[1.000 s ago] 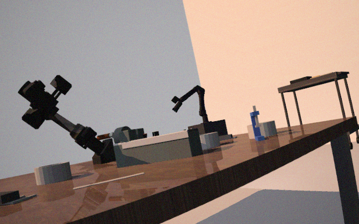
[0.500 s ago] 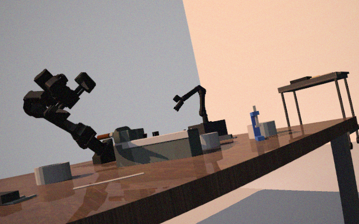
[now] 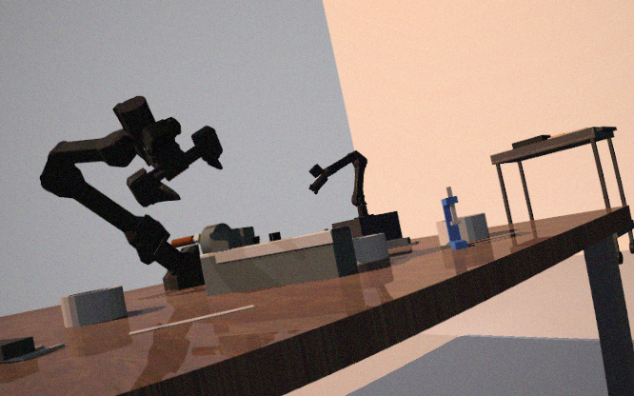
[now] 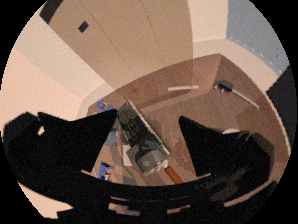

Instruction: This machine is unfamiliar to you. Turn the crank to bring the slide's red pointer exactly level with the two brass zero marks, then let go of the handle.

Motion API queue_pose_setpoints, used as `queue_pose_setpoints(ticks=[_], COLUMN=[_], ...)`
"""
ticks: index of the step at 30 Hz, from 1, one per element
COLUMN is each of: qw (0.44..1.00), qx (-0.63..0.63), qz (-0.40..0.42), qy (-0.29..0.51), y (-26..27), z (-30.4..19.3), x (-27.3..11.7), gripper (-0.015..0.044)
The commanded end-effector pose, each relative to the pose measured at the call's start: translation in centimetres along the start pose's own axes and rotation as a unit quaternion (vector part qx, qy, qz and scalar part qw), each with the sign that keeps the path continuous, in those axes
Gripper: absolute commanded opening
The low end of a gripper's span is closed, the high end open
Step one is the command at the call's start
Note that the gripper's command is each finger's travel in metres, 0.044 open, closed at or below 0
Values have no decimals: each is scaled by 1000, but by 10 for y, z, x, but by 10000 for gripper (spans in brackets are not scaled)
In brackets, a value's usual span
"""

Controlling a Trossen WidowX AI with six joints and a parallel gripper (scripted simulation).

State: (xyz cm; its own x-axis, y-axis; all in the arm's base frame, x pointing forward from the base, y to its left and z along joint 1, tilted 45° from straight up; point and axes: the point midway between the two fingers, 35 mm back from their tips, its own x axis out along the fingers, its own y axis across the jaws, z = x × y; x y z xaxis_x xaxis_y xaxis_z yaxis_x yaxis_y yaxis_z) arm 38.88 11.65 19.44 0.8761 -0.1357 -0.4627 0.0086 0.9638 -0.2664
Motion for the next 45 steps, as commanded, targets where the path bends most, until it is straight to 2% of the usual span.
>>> queue_pose_setpoints(ticks=[1, 15, 26, 45], qw=[999, 976, 975, 975], qx=[-35, -190, -193, -193], qz=[-15, -77, -78, -78], qy=[22, 73, 72, 72], y=[20, 94, 74, 75], z=[-8, -44, -75, -74], x=[6, 16, 42, 41], gripper=[440, 440, 440, 440])
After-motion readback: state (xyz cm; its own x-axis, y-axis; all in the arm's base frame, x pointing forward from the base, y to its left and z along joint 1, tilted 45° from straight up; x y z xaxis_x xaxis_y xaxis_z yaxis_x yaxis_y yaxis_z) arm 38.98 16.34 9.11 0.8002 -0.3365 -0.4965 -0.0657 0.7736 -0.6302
